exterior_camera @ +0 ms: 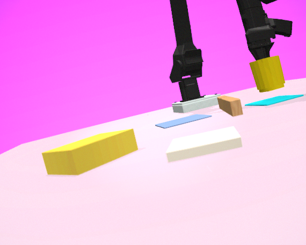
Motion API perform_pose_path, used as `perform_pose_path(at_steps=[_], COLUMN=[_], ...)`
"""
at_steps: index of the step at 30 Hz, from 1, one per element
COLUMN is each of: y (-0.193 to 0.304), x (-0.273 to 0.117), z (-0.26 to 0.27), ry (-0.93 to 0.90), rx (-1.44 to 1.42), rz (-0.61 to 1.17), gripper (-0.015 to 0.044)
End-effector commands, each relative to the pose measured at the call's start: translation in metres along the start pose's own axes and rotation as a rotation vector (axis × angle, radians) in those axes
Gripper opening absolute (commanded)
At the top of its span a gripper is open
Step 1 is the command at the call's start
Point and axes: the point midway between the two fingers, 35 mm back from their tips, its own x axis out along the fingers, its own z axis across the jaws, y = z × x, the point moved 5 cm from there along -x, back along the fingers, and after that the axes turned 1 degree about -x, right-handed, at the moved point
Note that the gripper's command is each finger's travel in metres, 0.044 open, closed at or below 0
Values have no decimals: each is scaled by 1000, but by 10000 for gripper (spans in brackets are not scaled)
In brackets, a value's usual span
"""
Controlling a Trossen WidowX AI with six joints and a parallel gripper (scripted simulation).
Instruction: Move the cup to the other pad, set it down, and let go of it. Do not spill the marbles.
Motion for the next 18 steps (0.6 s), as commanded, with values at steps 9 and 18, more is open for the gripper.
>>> perform_pose_path(at_steps=[9,18], y=[0,0], x=[19,16], z=[2,1], ry=[-8,-2], rx=[6,0], rz=[2,2], gripper=[0,0])
